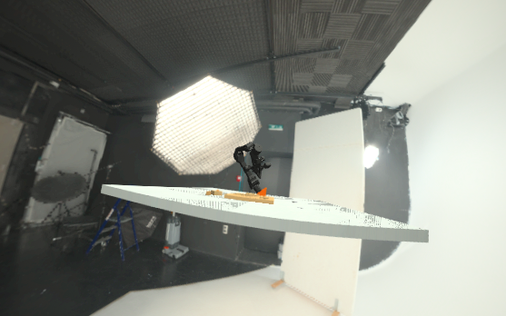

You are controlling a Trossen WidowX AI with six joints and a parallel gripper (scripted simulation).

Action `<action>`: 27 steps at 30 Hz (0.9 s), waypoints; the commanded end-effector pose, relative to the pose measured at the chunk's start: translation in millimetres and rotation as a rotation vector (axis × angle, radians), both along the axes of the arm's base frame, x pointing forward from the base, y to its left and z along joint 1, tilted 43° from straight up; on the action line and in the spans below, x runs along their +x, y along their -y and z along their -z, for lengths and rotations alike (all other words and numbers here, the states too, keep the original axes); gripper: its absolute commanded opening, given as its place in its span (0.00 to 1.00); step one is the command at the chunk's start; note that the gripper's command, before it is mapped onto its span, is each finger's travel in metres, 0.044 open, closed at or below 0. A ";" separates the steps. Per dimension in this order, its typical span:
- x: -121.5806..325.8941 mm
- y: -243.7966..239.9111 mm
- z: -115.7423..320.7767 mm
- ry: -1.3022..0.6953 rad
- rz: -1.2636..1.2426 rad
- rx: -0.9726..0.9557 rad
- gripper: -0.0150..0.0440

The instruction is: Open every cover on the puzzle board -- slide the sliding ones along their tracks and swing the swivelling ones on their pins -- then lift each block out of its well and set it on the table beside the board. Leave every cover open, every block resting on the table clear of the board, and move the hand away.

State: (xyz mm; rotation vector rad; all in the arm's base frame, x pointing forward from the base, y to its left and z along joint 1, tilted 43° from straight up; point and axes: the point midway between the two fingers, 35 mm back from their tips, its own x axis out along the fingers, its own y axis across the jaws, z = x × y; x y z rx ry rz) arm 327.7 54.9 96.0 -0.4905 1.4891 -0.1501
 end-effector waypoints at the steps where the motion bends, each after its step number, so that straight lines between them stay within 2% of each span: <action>1: -6.2 24.5 -4.0 0.006 0.081 -0.065 0.25; 19: -35.0 108.7 -22.2 0.019 0.350 -0.326 0.25; 27: -36.2 111.4 -23.1 0.020 0.358 -0.335 0.25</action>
